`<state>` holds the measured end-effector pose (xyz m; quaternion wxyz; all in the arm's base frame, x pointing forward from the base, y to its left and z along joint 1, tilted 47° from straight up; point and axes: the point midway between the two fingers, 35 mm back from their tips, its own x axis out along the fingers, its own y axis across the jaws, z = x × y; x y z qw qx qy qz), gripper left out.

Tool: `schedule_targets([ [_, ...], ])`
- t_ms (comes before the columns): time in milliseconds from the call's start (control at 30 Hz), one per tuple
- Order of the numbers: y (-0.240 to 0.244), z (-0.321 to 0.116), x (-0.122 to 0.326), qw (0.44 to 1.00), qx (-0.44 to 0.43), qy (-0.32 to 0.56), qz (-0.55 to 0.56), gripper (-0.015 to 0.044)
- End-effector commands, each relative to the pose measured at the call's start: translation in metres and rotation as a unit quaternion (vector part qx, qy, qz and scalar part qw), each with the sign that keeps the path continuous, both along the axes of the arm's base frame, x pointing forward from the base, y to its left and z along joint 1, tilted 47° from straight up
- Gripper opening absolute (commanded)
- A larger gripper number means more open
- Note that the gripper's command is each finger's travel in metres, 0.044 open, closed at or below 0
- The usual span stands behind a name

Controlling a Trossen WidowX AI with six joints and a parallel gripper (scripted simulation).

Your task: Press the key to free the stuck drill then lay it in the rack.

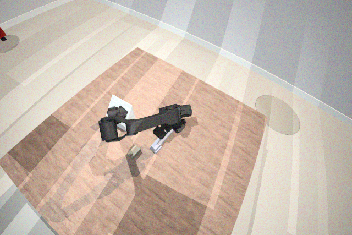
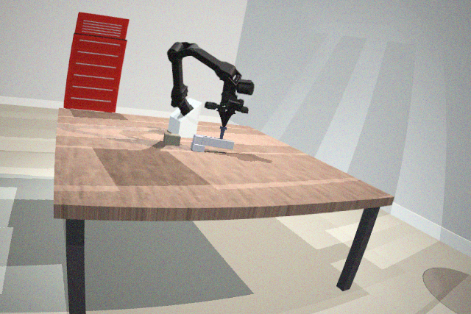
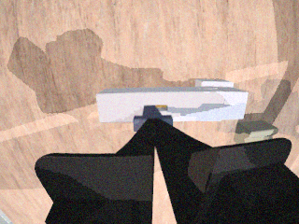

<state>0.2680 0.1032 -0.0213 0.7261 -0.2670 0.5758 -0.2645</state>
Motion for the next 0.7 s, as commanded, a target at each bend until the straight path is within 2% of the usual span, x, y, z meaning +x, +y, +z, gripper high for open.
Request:
schedule_targets([
  [0, -0.0148, -0.0133, -0.0065, 1.0, -0.005, 0.021, -0.016, 0.0],
  [567, -0.0222, -0.0196, -0.0068, 1.0, -0.006, 0.021, -0.016, 0.0],
  [667, -0.0123, -0.0121, -0.0055, 1.0, -0.005, 0.021, -0.016, 0.0079],
])
